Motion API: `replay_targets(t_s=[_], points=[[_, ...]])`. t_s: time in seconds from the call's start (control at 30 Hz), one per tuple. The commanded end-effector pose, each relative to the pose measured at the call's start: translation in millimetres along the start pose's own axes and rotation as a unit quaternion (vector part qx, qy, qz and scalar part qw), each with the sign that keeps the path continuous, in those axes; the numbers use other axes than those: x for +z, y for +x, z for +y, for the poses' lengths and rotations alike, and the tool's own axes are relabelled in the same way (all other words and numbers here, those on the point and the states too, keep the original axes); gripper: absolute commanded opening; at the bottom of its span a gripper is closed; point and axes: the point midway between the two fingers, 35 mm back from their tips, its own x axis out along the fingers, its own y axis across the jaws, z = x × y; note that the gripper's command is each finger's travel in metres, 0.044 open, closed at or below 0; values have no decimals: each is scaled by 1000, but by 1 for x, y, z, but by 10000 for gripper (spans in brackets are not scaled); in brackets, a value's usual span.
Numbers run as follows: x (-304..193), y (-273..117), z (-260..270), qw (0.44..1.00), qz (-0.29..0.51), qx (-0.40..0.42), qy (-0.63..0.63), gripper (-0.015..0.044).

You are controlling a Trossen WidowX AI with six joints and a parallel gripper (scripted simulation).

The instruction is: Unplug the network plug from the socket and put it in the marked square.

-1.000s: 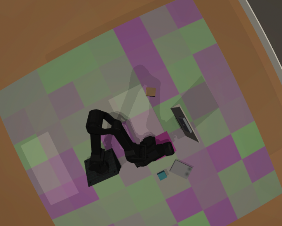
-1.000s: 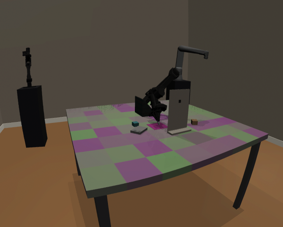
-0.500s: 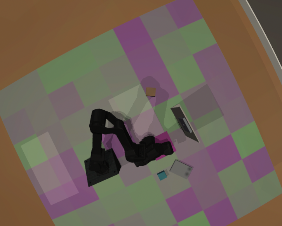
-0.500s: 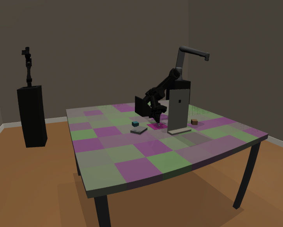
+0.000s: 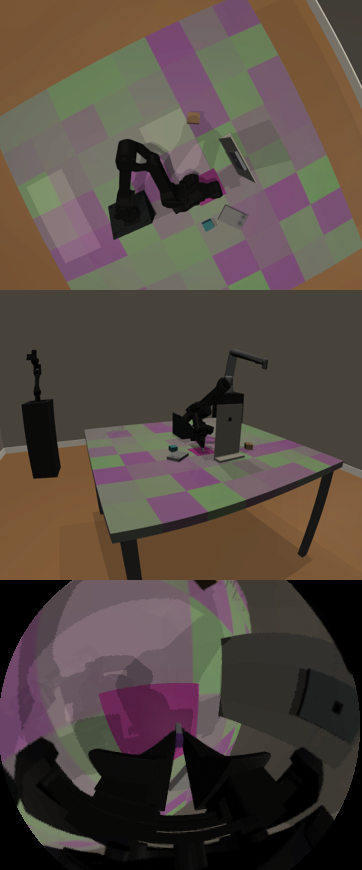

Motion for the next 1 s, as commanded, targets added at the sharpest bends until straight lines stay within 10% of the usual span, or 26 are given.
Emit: replay_targets(t_s=[0.0, 0.1, 0.97], points=[[0, 0, 0, 1000, 0, 0, 0, 79], [0, 0, 0, 1000, 0, 0, 0, 156], [-3, -24, -1, 1000, 3, 2, 0, 156]])
